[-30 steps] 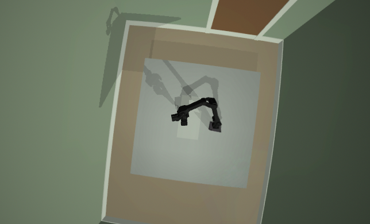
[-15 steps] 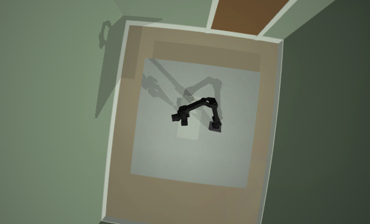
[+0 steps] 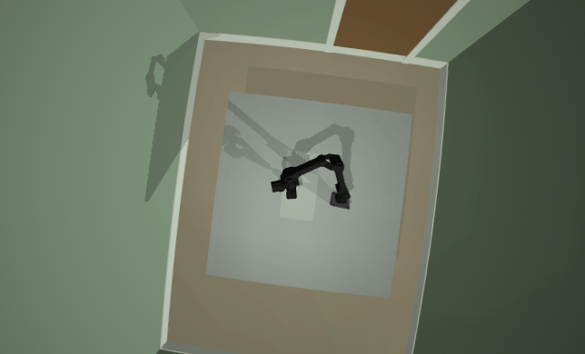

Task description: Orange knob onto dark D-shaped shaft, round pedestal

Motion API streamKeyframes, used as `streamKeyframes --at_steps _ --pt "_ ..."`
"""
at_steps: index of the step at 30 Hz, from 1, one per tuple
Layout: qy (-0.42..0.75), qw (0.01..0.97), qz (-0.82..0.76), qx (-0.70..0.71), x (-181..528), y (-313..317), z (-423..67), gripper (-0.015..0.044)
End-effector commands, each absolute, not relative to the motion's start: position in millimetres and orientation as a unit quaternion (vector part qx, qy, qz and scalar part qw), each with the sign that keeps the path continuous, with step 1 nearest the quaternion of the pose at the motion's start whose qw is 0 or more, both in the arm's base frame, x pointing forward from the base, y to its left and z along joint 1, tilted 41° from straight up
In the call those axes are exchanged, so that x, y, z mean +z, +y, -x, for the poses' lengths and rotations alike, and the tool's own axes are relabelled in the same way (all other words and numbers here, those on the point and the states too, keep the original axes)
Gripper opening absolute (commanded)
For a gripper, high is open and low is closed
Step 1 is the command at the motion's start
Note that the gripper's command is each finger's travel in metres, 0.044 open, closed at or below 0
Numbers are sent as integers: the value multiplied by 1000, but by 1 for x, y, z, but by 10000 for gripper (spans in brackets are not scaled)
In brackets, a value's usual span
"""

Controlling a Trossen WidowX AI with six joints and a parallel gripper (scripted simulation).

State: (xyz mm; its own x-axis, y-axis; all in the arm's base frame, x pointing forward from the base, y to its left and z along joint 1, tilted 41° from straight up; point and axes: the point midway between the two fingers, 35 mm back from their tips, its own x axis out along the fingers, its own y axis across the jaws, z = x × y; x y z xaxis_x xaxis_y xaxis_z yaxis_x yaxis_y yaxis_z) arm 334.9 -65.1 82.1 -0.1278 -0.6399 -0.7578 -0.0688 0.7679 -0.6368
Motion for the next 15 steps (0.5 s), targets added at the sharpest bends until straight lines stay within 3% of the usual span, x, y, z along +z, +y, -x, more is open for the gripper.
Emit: streamKeyframes --at_steps 1,15 --pt "712 615 247 -234 85 -65 -338 0" --pt "712 615 247 -234 82 -66 -335 0"
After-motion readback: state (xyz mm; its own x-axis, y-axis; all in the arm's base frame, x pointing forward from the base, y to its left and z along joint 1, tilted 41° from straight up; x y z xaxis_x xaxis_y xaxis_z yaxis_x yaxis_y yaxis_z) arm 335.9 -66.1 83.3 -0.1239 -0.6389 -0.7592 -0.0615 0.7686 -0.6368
